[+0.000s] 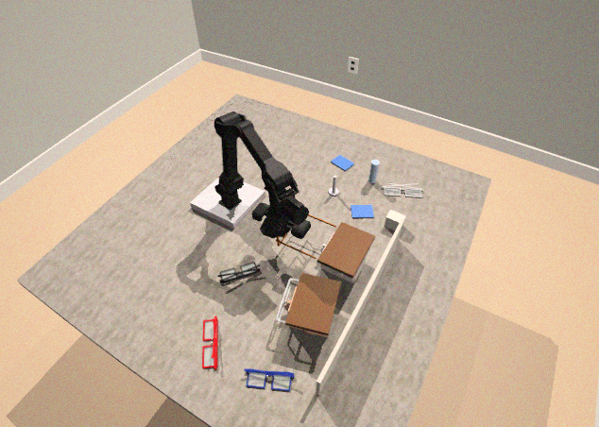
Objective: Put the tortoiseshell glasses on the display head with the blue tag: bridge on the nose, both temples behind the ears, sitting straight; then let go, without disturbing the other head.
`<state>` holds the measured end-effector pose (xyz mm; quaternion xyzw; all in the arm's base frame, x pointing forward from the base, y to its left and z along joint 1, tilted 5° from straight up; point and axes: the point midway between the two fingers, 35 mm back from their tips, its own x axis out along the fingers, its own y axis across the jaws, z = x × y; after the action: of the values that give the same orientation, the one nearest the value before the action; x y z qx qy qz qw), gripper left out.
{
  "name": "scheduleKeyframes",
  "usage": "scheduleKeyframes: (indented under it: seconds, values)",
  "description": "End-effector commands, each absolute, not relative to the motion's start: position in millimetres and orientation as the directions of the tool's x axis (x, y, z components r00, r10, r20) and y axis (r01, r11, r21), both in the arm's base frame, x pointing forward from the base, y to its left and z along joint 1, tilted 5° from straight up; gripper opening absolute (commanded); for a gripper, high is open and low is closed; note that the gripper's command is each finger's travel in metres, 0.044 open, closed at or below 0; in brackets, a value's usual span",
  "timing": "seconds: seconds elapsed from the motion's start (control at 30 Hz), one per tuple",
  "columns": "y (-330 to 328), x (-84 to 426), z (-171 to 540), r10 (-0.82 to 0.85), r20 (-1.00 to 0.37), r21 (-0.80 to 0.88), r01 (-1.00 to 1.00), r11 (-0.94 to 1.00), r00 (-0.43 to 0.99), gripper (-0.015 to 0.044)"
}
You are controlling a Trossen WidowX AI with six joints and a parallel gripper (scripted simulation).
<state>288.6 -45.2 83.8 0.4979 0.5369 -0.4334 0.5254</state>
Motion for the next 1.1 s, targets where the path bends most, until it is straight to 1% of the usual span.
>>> scheduleKeyframes:
  seconds: [0.0, 1.07]
  values:
    - [-43.9, 295.2, 82.9, 0.085, -0.995, 0.055, 0.991, 0.124, 0.044, 0.0000]
    - [-38.5, 336.6, 85.0, 0.085, -0.995, 0.053, 0.991, 0.125, 0.043, 0.0000]
